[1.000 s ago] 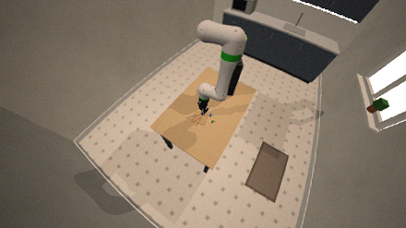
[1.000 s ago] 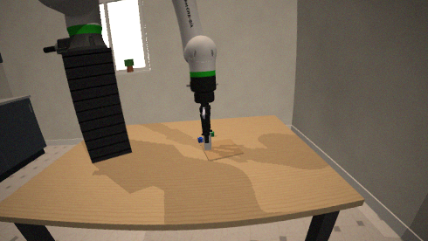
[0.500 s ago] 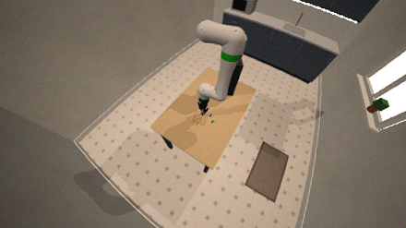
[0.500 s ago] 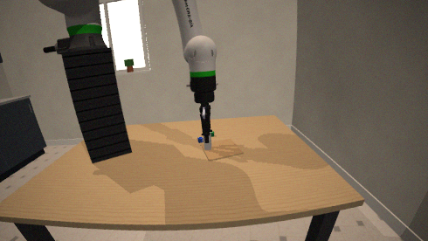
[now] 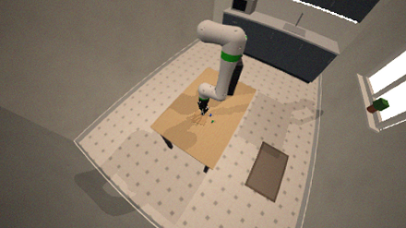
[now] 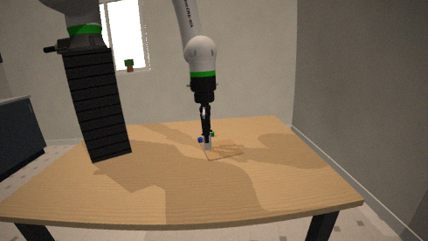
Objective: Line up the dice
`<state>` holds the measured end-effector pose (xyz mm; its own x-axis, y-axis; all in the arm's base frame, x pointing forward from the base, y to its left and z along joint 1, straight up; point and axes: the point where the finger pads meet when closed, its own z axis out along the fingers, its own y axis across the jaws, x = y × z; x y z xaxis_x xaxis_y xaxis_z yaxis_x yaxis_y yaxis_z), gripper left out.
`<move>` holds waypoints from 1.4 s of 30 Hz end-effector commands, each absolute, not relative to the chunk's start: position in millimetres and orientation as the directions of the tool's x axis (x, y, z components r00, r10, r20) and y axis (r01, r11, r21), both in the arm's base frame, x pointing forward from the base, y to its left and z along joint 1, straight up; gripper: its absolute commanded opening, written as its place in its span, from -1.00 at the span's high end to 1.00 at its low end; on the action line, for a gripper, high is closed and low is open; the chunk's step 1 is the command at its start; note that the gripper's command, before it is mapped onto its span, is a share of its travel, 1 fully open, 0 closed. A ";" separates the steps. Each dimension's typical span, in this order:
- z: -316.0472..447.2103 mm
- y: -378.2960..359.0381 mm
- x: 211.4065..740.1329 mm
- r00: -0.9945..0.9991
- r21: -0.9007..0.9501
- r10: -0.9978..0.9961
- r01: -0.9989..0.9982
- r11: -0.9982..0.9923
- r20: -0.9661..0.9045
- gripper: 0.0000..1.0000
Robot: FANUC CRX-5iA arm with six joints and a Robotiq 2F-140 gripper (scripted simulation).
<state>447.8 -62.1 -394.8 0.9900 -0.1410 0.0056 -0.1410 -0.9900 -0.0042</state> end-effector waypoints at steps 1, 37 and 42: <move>-394.7 -62.2 447.9 0.990 -0.004 -0.141 -0.141 -0.990 0.006 0.72; -349.5 -62.3 447.7 0.990 -0.004 -0.141 -0.141 -0.990 0.006 0.57; -333.2 -62.4 447.5 0.990 -0.004 -0.141 -0.141 -0.990 0.006 0.57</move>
<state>447.6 -62.3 -344.1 0.9900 -0.1410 0.0058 -0.1410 -0.9900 -0.0043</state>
